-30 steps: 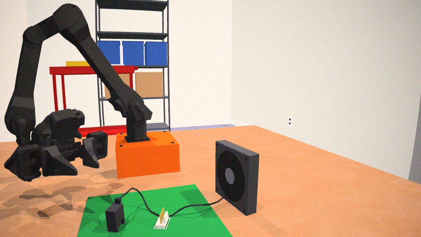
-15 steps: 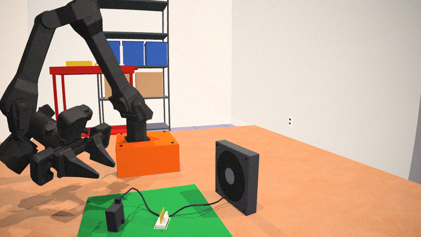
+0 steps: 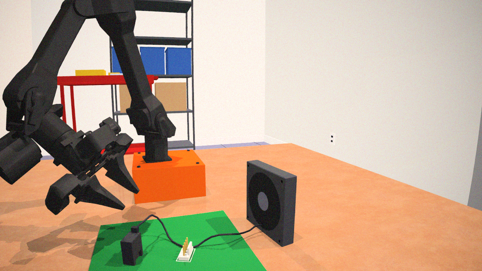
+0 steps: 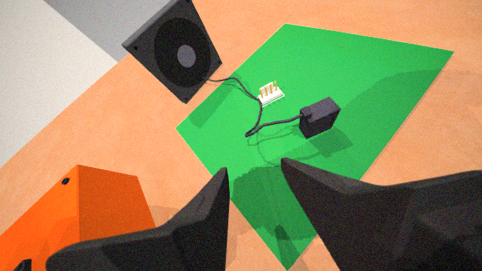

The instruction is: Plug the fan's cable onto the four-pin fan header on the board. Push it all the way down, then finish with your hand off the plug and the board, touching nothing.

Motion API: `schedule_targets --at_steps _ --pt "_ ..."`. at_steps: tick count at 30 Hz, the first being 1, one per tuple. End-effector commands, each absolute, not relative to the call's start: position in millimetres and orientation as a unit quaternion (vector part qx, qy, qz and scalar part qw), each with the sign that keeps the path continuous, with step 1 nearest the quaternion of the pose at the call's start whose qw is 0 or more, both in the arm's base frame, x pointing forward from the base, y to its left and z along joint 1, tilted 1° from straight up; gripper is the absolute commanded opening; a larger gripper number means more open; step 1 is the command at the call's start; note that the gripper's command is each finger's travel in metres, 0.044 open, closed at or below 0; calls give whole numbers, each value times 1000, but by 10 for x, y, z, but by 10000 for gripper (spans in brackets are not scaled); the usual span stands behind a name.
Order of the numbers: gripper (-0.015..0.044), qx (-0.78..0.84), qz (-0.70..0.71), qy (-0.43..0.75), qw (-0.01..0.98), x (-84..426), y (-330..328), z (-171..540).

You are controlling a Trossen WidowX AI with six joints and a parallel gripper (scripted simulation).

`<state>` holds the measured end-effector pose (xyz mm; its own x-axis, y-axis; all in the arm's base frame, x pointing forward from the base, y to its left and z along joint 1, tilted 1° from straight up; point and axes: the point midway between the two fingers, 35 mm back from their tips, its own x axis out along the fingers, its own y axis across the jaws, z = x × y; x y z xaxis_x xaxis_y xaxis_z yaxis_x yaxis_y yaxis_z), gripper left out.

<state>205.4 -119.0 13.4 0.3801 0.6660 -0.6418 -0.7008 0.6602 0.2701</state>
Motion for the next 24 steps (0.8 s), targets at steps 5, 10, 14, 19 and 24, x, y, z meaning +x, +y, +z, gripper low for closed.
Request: schedule_targets --at_steps 5,10,14,19,24 --pt "205 -50 400 469 786 2074 -1205 140" --pt "205 -68 379 520 763 2095 -1230 164" --pt "205 -85 356 557 746 2119 -1260 197" --pt "205 -107 318 598 728 2160 -1304 256" --pt "205 -131 273 632 714 2211 -1353 336"
